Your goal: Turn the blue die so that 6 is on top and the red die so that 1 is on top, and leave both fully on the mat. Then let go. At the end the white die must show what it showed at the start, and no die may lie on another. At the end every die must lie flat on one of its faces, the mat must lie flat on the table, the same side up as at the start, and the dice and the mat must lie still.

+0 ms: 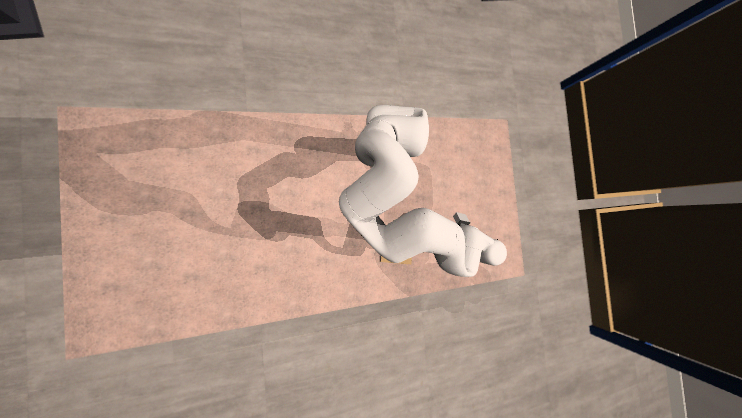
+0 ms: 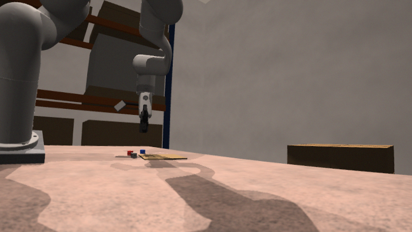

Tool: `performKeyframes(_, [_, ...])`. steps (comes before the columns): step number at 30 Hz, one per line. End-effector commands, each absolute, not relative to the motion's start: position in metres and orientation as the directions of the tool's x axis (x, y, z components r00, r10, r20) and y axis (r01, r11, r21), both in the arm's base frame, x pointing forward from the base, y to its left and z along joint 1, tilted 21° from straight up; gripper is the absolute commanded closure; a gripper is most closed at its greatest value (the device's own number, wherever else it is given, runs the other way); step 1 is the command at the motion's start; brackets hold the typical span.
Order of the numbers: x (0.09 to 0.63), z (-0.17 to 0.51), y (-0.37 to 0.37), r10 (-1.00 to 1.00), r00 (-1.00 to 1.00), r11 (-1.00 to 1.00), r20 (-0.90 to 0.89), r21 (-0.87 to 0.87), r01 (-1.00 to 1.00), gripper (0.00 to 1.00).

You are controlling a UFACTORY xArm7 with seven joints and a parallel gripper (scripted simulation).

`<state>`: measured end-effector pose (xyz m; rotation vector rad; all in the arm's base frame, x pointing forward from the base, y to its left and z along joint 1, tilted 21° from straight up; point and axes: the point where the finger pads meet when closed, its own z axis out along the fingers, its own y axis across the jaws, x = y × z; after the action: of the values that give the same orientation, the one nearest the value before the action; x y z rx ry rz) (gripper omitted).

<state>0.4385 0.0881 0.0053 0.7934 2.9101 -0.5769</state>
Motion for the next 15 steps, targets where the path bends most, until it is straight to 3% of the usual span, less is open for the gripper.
performKeyframes(1, [0.4392, 0.0053, 0.0890, 0.345, -0.933, 0.865, -0.105, -0.351, 0.359, 0.00])
performKeyframes(15, [0.4385, 0.0028, 0.0880, 0.014, -1.000, 0.934, 0.018, -0.358, 0.006, 0.00])
